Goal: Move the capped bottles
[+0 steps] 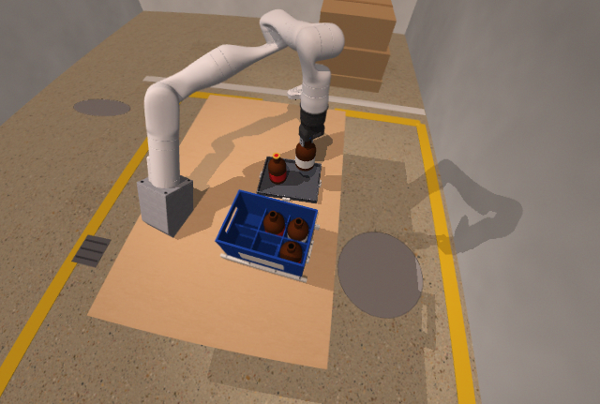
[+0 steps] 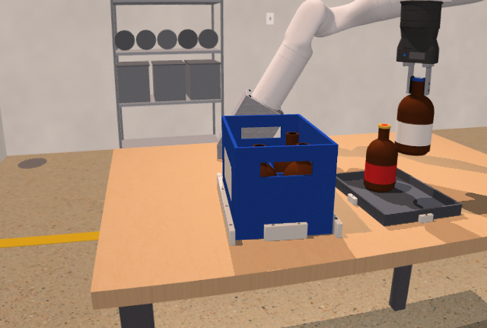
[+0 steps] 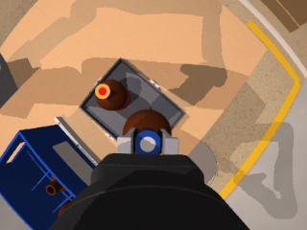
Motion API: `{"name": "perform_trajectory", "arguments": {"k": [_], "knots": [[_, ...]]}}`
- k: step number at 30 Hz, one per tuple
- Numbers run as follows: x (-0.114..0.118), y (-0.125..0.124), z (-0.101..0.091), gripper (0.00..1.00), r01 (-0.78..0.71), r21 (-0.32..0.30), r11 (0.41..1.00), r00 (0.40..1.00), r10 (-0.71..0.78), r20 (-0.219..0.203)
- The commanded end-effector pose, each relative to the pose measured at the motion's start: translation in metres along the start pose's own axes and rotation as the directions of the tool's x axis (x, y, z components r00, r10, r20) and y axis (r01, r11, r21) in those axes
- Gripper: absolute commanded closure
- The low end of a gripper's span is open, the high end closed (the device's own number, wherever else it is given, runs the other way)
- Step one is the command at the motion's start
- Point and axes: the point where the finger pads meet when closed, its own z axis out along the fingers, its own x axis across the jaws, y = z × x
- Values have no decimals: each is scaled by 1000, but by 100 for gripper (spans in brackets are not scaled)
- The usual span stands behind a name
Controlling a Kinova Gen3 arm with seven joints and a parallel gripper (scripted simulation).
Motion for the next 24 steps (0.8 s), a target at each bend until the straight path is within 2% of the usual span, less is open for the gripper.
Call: {"name": "perform_trajectory", "arguments": {"k": [1,24], "knots": [[0,0,5,100,-1,0,1000,1000,1,1],[-1,-1,44,100,-1,1,1000,1000,1,3]]}}
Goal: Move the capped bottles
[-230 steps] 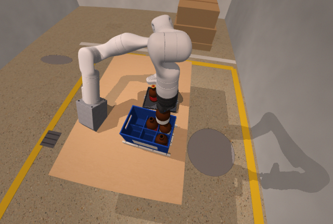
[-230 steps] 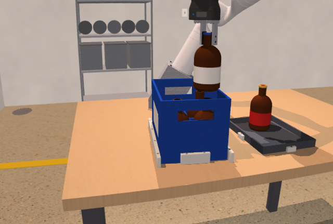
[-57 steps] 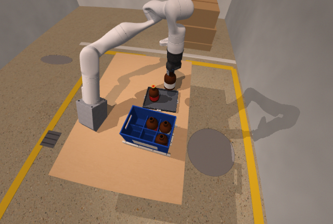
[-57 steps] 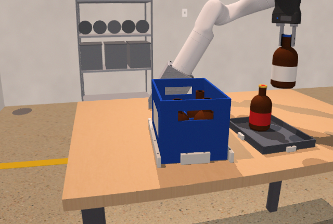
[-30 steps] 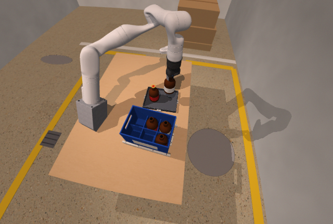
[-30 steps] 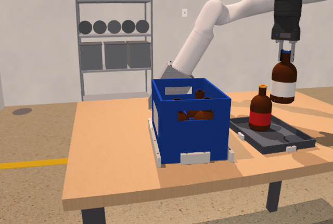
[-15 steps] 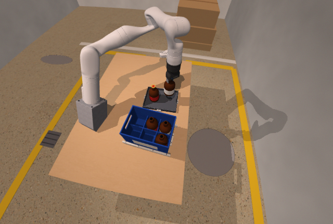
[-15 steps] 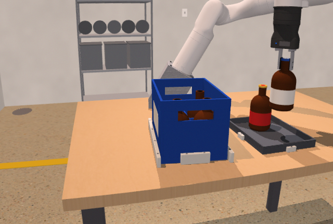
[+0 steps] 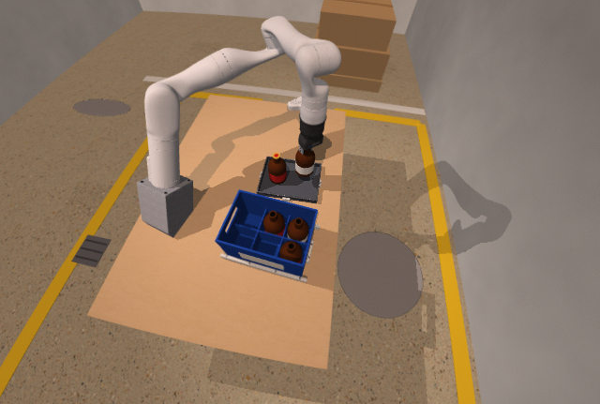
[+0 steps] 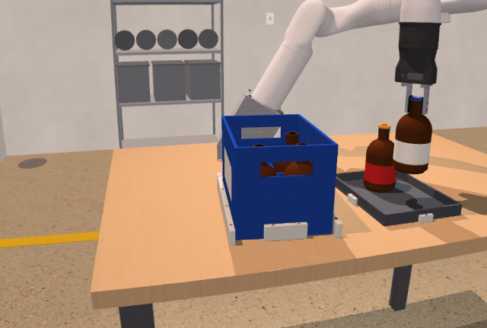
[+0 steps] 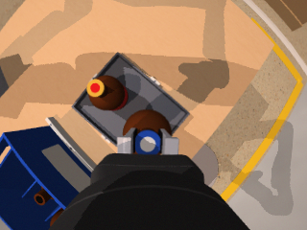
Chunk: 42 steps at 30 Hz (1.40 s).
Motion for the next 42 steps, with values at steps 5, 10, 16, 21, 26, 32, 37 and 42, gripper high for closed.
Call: {"name": "perform_trajectory", "arguments": {"k": [5,10,16,21,26,32,37,42], "knots": [[-1,-1,14,100,-1,2,1000,1000,1,6],[-1,-1,18,100,-1,1,1000,1000,1,2],[-1,-1,30,100,-1,2,1000,1000,1,4],[-2,-1,40,100,-1,2,1000,1000,1,6],[-1,-1,43,100,0,1,1000,1000,0,2],[-1,-1,51,100,-1,2,1000,1000,1,4],[-2,-1,59,100,-1,2,1000,1000,1,5],[-1,-1,60,100,-1,2,1000,1000,1,3]]}}
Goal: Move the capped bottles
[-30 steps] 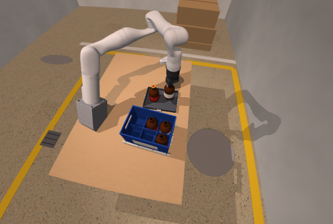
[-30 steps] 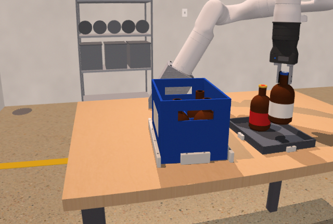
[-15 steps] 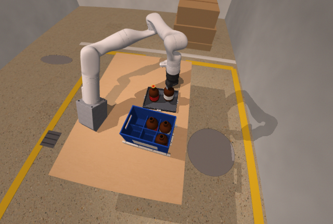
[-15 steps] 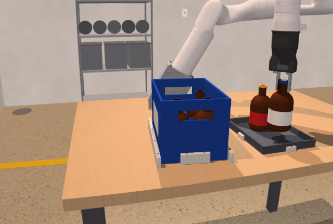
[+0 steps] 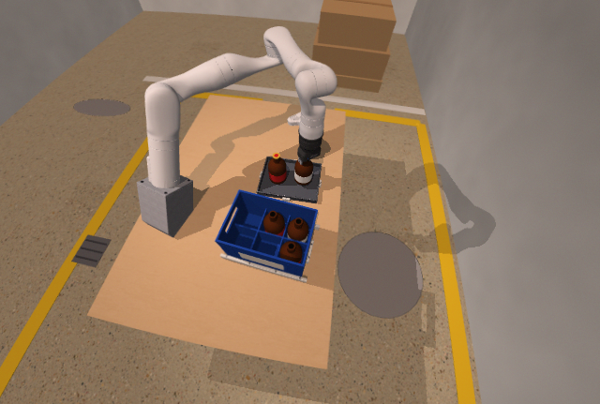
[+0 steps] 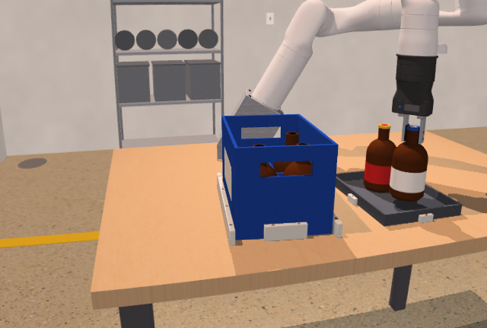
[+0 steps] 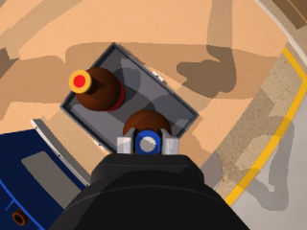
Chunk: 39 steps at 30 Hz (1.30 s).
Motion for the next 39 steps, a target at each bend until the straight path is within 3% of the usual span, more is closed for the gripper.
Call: {"name": "perform_trajectory", "arguments": {"k": [1,39], "knots": [[1,1,-1,100,0,-2,1000,1000,0,-2],[1,1,12,100,0,-1,1000,1000,0,0]]}}
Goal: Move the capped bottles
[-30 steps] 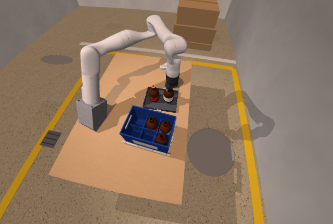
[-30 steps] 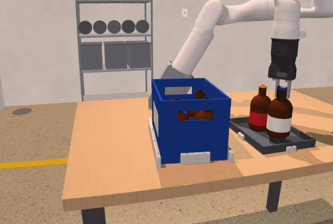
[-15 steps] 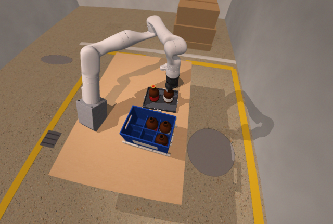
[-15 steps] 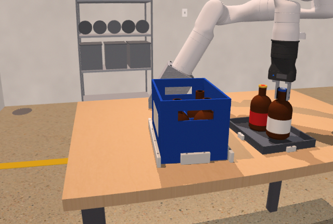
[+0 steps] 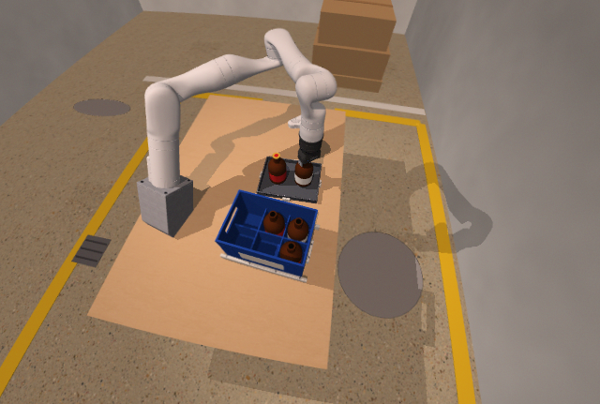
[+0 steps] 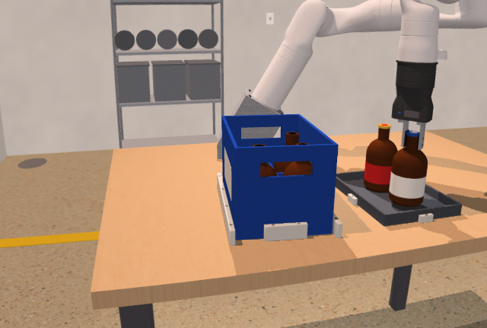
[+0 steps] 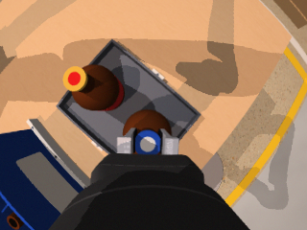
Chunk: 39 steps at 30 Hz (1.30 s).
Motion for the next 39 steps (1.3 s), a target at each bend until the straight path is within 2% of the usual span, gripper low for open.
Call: {"name": "perform_trajectory", "arguments": {"k": [1,28,29,39], "knots": [[0,0,0,100,0,-1,1000,1000,0,-1],[0,0,6,100,0,-1,1000,1000,0,0],[0,0,6,0,0,-1,1000,1000,0,-1],[0,0,6,0,0,-1,1000,1000,0,-1]]}}
